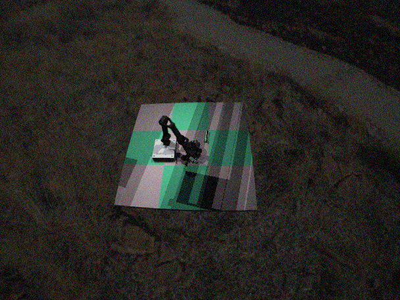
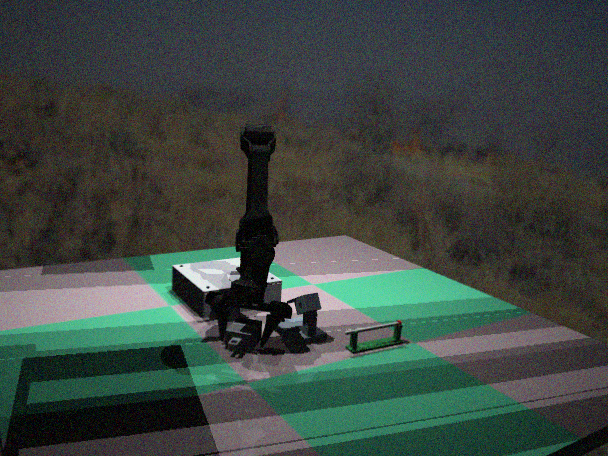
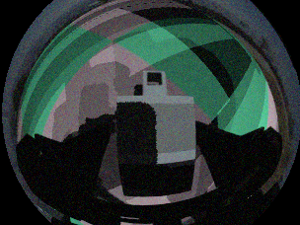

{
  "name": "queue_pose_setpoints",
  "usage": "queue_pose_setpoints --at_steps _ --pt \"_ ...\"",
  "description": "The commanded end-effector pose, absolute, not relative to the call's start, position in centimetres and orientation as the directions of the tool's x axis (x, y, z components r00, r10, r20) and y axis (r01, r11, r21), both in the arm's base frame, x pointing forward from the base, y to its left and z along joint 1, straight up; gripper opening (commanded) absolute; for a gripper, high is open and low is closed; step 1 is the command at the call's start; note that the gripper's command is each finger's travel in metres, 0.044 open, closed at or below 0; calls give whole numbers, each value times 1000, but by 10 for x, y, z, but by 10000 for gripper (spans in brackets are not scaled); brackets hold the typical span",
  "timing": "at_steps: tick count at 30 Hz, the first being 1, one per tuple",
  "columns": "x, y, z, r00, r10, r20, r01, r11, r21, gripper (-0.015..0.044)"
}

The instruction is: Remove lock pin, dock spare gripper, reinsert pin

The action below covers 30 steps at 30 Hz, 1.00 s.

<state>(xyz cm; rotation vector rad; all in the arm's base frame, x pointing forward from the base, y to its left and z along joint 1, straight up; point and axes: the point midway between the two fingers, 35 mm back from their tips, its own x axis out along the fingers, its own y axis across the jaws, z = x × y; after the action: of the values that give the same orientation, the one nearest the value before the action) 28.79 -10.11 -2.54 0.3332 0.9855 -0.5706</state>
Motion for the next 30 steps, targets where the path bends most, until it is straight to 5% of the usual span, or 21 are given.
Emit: queue_pose_setpoints --at_steps 1,6,14,23,30 --pt "285 -101 -28 418 -302 -857 594 804 6 414" --pt "285 -101 -28 418 -302 -857 594 804 6 282" --pt "286 -101 -28 418 -302 -857 594 804 6 229" --pt "291 -102 -9 418 -302 -857 594 804 7 0" --pt "295 -103 19 419 -302 -856 594 804 7 0"
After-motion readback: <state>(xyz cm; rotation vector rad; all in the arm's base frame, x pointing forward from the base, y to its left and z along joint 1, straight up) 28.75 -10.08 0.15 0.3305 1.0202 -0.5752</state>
